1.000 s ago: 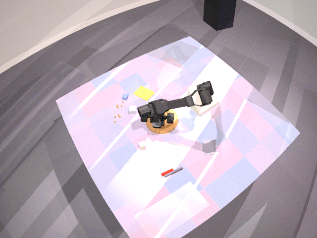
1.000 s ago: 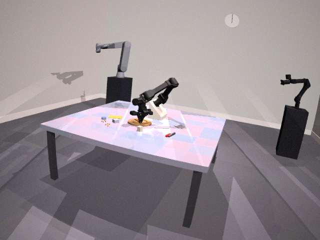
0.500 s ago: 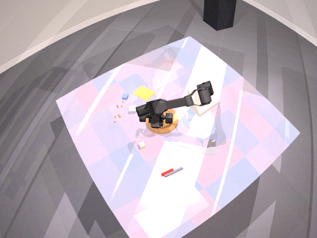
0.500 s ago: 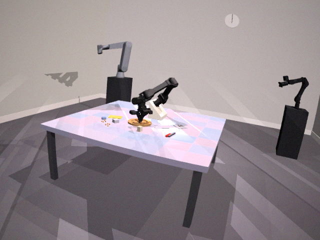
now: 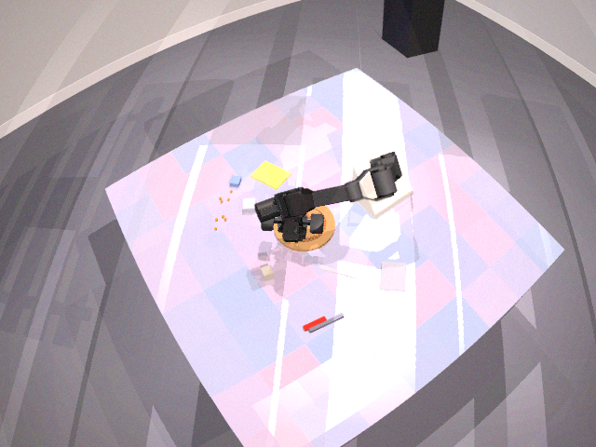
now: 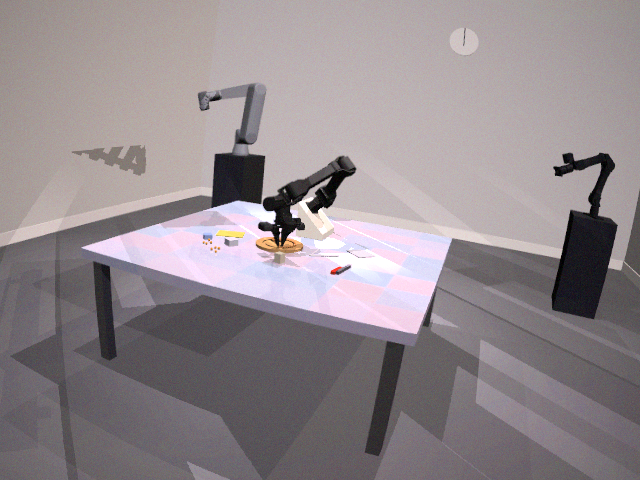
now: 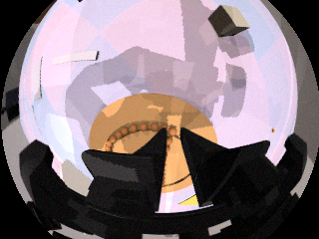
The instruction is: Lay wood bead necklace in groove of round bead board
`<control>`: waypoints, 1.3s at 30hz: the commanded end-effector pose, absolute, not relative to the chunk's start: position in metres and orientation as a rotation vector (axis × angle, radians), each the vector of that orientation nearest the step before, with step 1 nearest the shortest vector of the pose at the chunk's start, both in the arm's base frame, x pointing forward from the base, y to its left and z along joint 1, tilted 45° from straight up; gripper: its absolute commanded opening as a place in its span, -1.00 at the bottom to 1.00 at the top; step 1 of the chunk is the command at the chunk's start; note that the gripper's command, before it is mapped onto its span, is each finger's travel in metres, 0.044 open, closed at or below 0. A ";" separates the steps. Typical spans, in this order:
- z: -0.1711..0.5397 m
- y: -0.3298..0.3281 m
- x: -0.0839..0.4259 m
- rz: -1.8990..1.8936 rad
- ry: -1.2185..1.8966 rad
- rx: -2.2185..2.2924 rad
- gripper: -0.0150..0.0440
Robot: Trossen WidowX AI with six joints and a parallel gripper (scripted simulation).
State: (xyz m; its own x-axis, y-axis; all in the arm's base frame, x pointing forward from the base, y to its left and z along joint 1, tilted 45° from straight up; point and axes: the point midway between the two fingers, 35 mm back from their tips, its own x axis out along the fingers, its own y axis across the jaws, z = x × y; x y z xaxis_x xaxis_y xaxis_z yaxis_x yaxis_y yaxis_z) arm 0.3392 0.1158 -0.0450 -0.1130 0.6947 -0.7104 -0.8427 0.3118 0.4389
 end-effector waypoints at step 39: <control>-0.042 0.112 0.338 1.318 1.063 -0.171 1.00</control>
State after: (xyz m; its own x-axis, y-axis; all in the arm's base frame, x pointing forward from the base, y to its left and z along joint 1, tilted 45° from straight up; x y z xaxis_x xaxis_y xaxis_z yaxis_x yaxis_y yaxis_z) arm 0.3377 0.1121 -0.0425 -0.1200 0.6955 -0.7084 -0.8364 0.3136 0.4495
